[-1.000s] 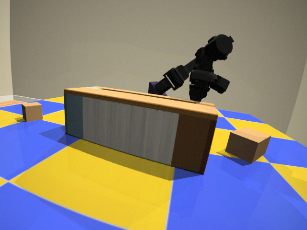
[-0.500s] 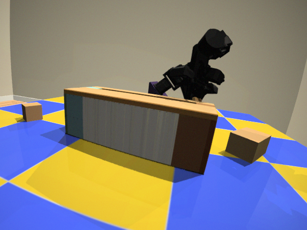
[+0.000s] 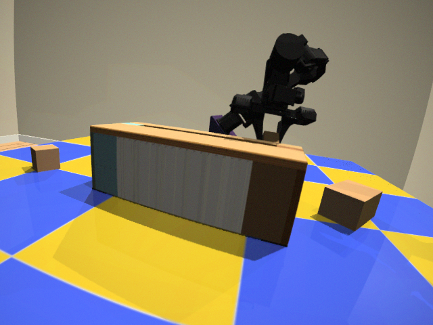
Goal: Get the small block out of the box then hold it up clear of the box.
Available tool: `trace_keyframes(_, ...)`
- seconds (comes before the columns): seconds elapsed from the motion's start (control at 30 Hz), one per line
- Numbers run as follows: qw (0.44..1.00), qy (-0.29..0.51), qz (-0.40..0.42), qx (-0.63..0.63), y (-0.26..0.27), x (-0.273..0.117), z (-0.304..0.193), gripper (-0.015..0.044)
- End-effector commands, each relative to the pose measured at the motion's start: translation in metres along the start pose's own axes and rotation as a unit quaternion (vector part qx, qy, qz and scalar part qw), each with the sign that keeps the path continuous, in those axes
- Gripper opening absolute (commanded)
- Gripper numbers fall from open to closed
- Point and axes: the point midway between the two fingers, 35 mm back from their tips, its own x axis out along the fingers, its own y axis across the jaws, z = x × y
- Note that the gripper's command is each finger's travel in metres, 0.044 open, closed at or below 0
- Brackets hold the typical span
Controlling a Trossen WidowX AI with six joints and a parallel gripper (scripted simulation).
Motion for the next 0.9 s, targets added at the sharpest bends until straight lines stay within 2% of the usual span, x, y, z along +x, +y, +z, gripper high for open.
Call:
trace_keyframes(0.0,0.996,-0.002,0.008,0.087,-0.001,-0.004,0.001,0.0)
trace_keyframes(0.43,0.932,0.001,0.029,0.361,-0.006,-0.015,-0.001,0.0)
trace_keyframes(0.87,0.793,0.01,0.053,0.607,-0.01,-0.026,-0.001,0.0)
